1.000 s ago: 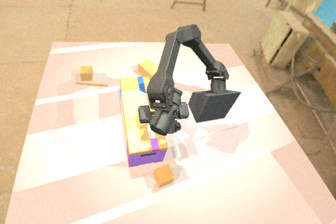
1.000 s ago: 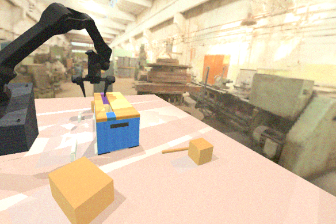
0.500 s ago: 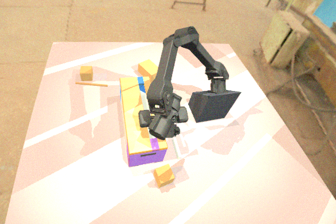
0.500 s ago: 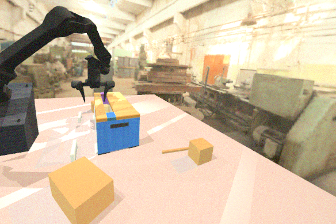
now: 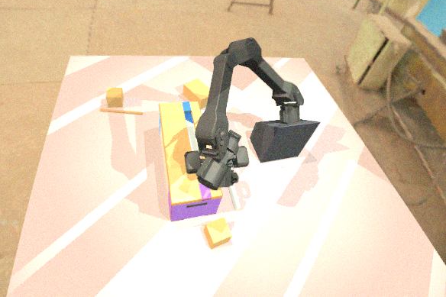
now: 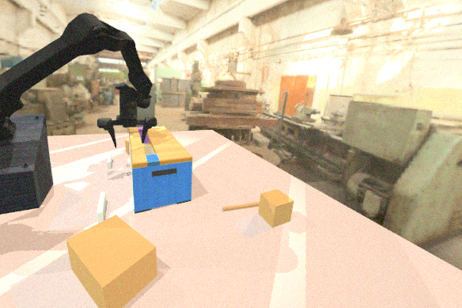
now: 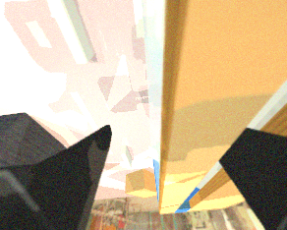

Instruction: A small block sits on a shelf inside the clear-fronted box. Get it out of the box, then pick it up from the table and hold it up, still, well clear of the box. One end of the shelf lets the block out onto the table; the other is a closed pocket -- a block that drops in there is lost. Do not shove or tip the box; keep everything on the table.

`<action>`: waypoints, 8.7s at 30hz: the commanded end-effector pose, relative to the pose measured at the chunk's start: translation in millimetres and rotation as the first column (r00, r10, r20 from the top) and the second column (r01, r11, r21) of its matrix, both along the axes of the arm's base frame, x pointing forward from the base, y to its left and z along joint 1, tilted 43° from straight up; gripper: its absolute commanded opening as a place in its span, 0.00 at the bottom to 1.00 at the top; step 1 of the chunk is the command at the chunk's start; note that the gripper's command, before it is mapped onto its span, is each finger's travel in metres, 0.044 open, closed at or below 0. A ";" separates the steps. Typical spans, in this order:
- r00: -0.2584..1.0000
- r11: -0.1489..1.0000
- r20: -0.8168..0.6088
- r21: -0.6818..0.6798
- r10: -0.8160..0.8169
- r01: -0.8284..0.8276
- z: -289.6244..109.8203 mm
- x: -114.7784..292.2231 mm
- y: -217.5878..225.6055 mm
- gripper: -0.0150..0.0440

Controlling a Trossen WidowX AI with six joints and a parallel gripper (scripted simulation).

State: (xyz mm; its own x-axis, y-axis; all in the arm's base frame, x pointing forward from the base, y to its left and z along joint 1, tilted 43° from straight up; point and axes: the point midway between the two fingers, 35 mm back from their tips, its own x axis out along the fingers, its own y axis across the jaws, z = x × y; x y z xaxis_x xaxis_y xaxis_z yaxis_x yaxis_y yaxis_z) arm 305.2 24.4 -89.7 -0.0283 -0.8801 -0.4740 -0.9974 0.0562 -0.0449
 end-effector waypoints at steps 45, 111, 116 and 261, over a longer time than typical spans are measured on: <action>1.000 1.000 -0.002 -0.003 0.000 0.000 42.2 -4.1 -47.4 0.93; 1.000 1.000 -0.003 -0.008 0.000 0.000 105.0 -10.0 -116.3 0.93; 1.000 1.000 -0.003 -0.008 0.000 0.000 109.7 -10.4 -121.3 0.93; -0.013 0.415 -0.682 0.460 0.731 -0.785 135.0 -57.1 -202.4 0.74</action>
